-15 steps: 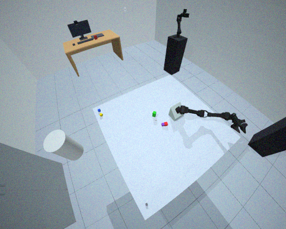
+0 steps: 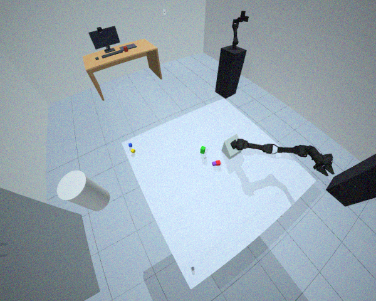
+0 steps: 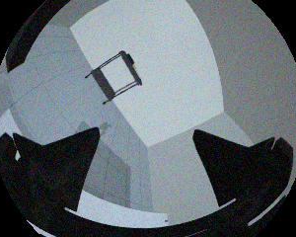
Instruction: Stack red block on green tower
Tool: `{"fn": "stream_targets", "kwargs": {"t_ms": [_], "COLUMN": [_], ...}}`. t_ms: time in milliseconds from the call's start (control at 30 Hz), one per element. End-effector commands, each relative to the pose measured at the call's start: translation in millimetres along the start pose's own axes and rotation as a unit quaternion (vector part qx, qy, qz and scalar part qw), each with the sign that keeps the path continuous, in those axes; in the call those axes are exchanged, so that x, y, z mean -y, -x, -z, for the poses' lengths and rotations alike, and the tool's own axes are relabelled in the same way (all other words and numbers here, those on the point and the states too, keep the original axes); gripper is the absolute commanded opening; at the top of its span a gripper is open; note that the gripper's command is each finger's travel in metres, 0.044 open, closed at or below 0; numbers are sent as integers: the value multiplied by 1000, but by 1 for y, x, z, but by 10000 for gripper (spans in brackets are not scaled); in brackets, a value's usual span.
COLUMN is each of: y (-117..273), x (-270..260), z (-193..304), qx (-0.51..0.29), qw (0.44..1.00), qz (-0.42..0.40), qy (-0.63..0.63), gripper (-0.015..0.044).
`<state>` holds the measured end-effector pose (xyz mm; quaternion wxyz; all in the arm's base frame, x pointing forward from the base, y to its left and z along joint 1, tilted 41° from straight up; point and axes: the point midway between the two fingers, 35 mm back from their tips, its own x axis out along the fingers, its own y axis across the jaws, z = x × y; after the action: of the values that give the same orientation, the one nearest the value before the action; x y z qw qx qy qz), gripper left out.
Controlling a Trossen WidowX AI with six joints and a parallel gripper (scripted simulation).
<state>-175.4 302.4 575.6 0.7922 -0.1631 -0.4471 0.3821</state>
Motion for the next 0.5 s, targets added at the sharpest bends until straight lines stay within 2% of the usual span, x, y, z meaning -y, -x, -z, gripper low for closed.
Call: {"fn": "stream_targets", "kwargs": {"t_ms": [0,233,467], "y": [2,24,70], "x": [72,204,304], "z": [18,83,177], "qx": [-9,-53,-127], "qw": [997,971,921], "qz": [65,191,300], "qy": [-44,-130,-213], "gripper": [440,440,440]}}
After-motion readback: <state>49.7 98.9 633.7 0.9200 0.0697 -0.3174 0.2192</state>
